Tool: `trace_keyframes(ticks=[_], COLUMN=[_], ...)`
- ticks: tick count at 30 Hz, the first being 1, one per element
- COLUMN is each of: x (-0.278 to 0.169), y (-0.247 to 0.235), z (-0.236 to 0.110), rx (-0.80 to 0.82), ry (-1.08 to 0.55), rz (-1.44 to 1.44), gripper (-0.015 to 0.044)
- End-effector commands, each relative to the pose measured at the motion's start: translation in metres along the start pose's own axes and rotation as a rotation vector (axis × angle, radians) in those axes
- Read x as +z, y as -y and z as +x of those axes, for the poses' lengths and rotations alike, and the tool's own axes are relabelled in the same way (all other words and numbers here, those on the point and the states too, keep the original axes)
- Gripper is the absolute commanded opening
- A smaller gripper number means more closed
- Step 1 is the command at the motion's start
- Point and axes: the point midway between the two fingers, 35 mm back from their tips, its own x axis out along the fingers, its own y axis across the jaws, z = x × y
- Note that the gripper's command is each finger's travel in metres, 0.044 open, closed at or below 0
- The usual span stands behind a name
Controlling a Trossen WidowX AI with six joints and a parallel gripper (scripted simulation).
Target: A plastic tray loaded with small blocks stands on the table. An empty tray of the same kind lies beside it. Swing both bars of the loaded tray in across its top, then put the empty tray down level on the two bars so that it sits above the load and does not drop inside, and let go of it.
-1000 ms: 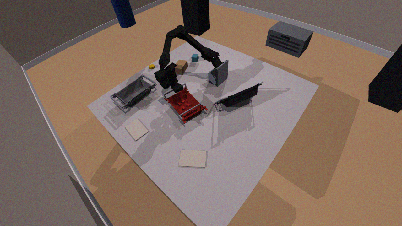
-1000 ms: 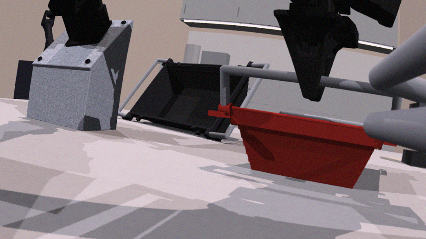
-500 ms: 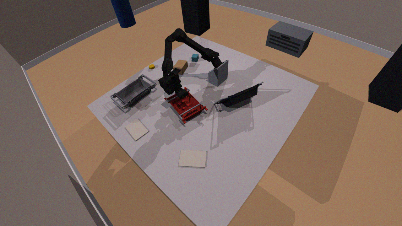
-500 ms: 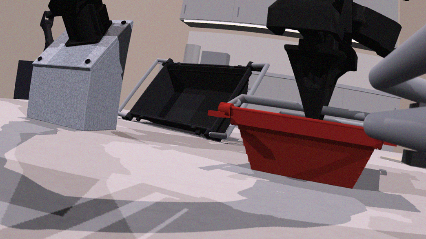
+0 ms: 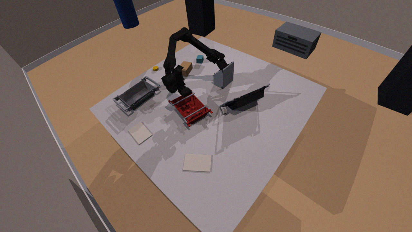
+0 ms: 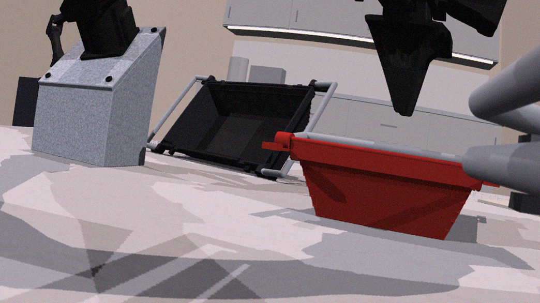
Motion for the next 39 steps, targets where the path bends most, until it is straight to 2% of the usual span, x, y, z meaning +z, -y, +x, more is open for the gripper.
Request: trace_keyframes(ticks=[1, 16, 19, 20, 29, 33, 39], x=[0.0, 0.0, 0.0, 0.0, 0.0, 0.006, 0.003], y=[0.0, 0.0, 0.0, 0.0, -0.001, -0.004, -0.004], z=[0.001, 0.001, 0.001, 0.001, -0.001, -0.034, -0.123], rx=[-0.001, -0.001, -0.001, -0.001, 0.0, 0.007, 0.012], ry=[-0.002, -0.002, -0.002, -0.002, -0.002, 0.004, 0.017], rz=[-0.002, -0.002, -0.002, -0.002, -0.003, -0.01, -0.029], gripper=[0.0086, 0.0086, 0.0008, 0.0, 0.0, 0.0, 0.0])
